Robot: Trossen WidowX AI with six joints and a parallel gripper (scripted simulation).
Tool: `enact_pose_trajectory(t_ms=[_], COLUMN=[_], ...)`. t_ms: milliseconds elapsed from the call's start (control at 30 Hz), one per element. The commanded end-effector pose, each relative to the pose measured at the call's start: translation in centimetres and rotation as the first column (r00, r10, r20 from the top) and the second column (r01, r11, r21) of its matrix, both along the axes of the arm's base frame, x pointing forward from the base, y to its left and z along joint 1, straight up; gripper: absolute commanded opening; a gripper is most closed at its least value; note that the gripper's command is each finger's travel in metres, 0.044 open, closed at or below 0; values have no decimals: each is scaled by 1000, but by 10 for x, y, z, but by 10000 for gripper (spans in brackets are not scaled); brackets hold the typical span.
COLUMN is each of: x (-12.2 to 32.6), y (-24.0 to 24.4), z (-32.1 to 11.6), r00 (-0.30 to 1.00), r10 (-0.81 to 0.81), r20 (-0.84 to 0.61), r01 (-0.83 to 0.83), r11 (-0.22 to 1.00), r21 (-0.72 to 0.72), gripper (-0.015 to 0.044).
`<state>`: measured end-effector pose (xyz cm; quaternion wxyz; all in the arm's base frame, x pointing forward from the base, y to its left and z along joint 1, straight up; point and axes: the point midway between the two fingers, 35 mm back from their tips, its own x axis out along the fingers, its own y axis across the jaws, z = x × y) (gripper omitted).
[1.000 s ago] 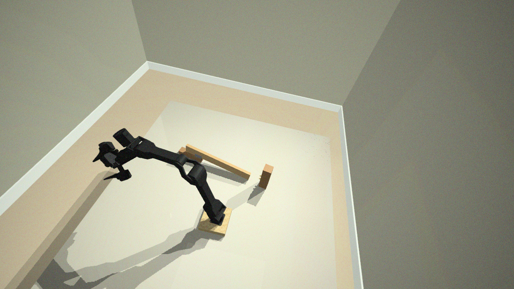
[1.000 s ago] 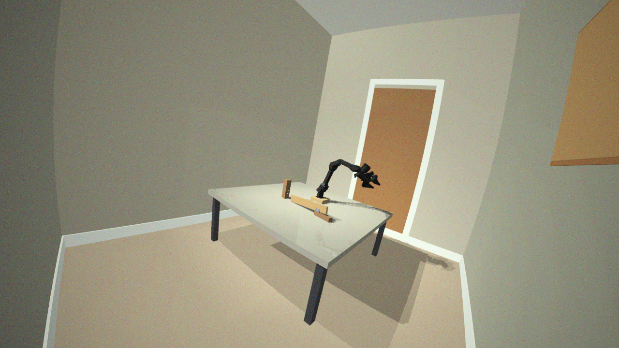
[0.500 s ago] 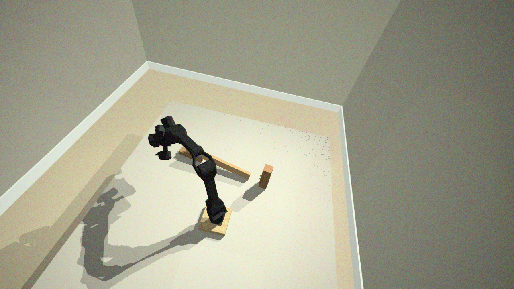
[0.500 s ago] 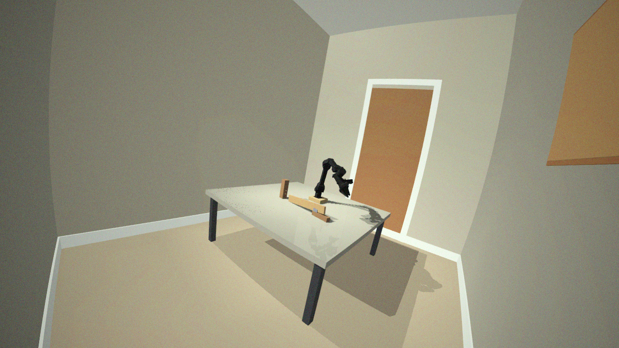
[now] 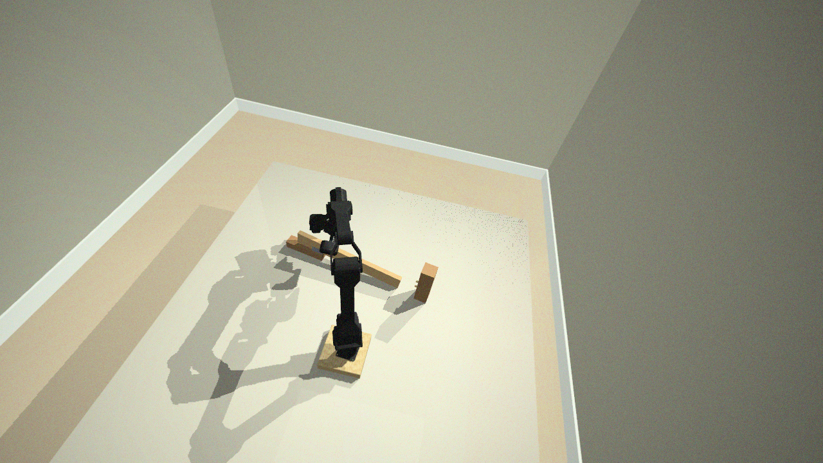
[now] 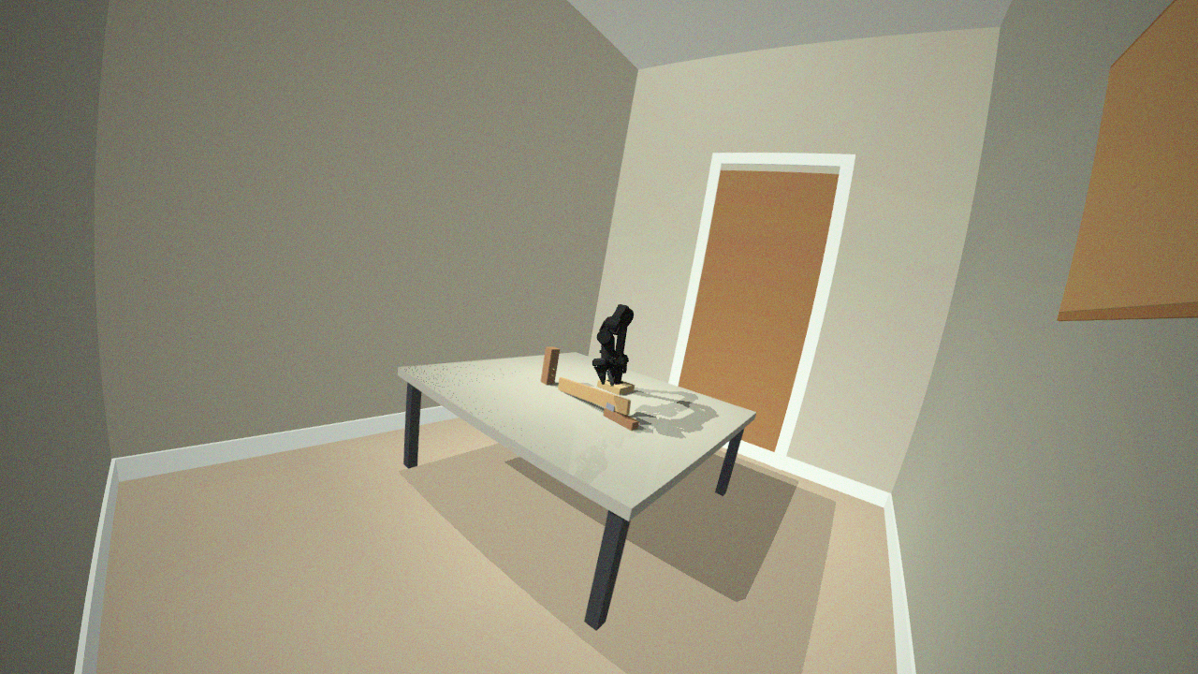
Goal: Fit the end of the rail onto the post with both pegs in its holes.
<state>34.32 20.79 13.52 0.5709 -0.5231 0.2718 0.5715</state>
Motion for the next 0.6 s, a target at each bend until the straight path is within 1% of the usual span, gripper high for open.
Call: enact_pose_trajectory(t_ms=[0, 167, 333, 400, 567], x=[7, 3, -19, -23, -22], y=[-57, -143, -218, -228, -228], z=[-10, -27, -39, -40, -42], r00=[995, 968, 918, 910, 910], r10=[-94, -236, -362, -377, -377], r20=[-26, -89, -164, -174, -174], r01=[92, 211, 290, 298, 298], r11=[992, 951, 893, 885, 885], r21=[-91, -227, -345, -359, -359], gripper=[440, 440, 440, 440, 440])
